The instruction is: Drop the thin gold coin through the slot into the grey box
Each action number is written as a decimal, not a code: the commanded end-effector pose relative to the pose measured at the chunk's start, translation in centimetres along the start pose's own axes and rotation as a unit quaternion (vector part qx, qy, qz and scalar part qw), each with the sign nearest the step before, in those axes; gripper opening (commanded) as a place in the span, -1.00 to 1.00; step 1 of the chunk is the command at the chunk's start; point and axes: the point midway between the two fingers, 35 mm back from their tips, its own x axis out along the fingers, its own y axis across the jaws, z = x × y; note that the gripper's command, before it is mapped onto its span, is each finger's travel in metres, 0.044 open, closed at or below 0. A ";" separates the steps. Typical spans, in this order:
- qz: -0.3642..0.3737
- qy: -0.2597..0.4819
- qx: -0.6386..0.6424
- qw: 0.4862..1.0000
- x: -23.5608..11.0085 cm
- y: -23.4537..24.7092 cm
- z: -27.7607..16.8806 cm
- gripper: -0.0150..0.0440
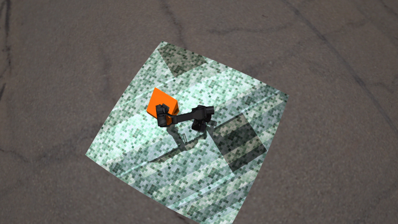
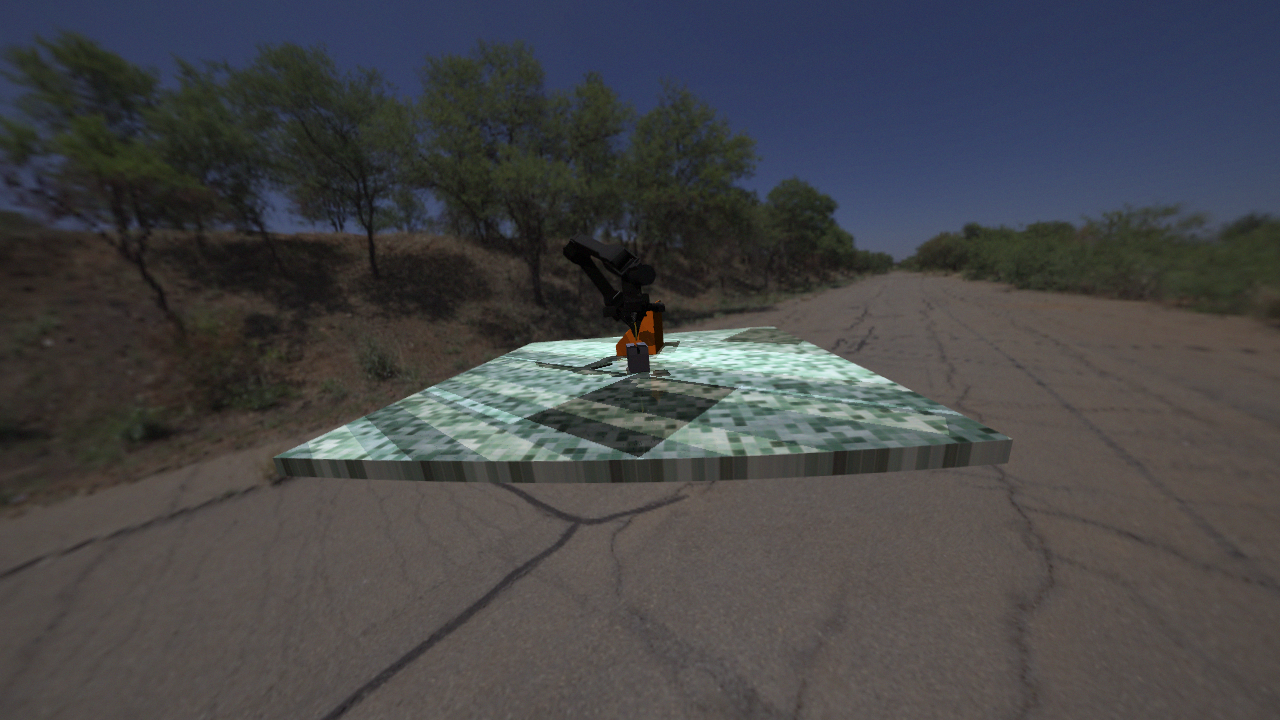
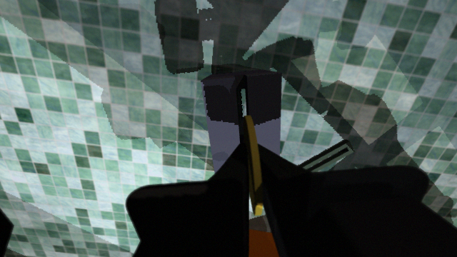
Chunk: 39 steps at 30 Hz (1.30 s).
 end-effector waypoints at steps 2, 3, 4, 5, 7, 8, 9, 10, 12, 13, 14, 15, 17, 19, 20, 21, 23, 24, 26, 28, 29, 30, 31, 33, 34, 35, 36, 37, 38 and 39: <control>-0.001 0.000 -0.002 1.000 0.3 0.0 0.0 -0.49; -0.001 0.000 -0.002 1.000 0.4 0.0 0.0 -0.49; -0.001 0.000 -0.002 1.000 0.4 0.0 0.0 -0.49; -0.001 0.000 -0.002 1.000 0.5 0.0 0.0 -0.49; -0.002 0.000 -0.002 1.000 0.6 0.0 0.0 -0.49; -0.002 0.000 -0.002 1.000 0.6 0.0 0.0 -0.49; -0.002 0.000 -0.002 1.000 0.7 0.0 0.0 -0.49; -0.002 0.000 -0.002 1.000 0.8 0.0 0.0 -0.49; -0.002 0.000 -0.002 1.000 0.9 0.0 0.0 -0.49; -0.002 0.000 -0.001 1.000 0.9 0.0 0.0 -0.49; -0.002 0.000 -0.001 1.000 1.0 0.0 0.0 -0.49; -0.002 0.000 -0.001 1.000 1.0 0.0 0.0 -0.49; -0.002 0.000 -0.001 1.000 1.1 0.0 0.0 -0.49; -0.002 0.000 -0.001 1.000 1.3 0.0 0.0 -0.49; -0.002 0.000 -0.001 1.000 1.3 0.0 0.0 -0.49; -0.002 0.000 -0.001 1.000 1.4 0.0 0.0 -0.49; 0.000 0.000 0.000 1.000 1.2 0.0 0.0 -0.40; 0.000 0.000 0.000 1.000 1.2 0.0 0.0 -0.31; 0.000 0.000 0.000 1.000 1.2 0.0 0.0 -0.14; 0.000 0.000 0.000 1.000 1.2 0.0 0.0 0.04; 0.000 0.000 0.000 1.000 1.2 0.0 0.0 0.05; 0.000 0.000 0.000 1.000 1.2 0.0 0.0 0.05; 0.000 0.000 0.000 1.000 1.2 0.0 0.0 0.05; 0.000 0.000 0.000 1.000 1.2 0.0 0.0 0.05; 0.000 0.000 0.000 1.000 1.2 0.0 0.0 0.05; 0.000 0.000 0.000 1.000 1.2 0.0 0.0 0.05; 0.000 0.000 0.000 1.000 1.2 0.0 0.0 0.05; 0.000 0.000 0.000 1.000 1.2 0.0 0.0 0.05; 0.000 0.000 0.000 1.000 1.1 0.0 0.0 0.14; 0.000 0.000 0.000 1.000 0.8 0.0 0.0 0.23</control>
